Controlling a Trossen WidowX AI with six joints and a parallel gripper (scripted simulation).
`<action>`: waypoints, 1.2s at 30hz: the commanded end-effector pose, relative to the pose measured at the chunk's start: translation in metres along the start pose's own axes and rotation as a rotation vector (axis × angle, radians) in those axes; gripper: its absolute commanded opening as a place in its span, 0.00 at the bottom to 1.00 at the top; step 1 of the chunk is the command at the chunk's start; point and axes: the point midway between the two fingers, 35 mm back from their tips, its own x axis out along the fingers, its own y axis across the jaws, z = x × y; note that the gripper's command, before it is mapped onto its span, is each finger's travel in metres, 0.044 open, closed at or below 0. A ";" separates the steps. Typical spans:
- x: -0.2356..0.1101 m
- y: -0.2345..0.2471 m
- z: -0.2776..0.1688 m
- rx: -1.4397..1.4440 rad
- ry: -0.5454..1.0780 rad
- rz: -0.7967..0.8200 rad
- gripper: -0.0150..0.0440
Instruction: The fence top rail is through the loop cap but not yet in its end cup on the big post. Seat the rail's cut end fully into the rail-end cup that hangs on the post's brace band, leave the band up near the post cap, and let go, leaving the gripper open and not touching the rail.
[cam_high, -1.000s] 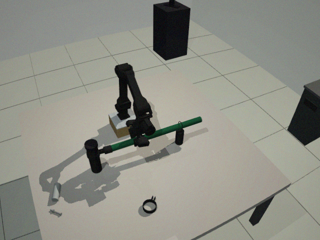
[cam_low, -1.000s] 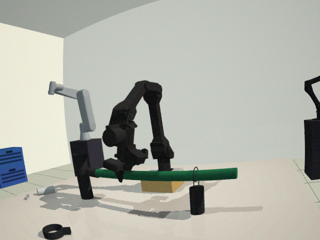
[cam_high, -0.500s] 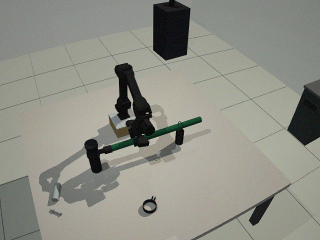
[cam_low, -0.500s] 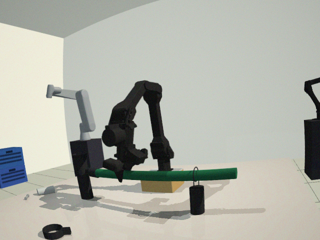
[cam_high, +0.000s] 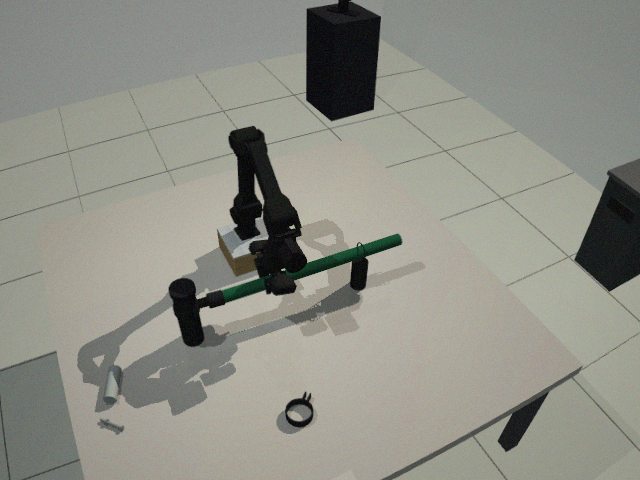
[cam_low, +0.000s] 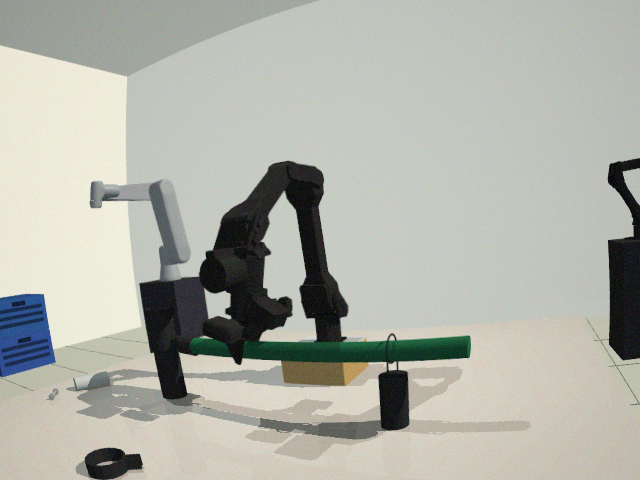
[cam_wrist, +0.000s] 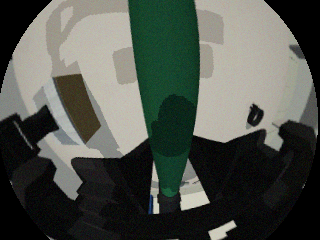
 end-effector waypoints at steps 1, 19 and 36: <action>0.000 -0.001 -0.006 0.001 0.010 -0.004 0.25; 0.001 -0.001 -0.014 0.001 0.011 -0.004 0.25; 0.002 -0.001 -0.023 0.001 0.012 -0.004 0.25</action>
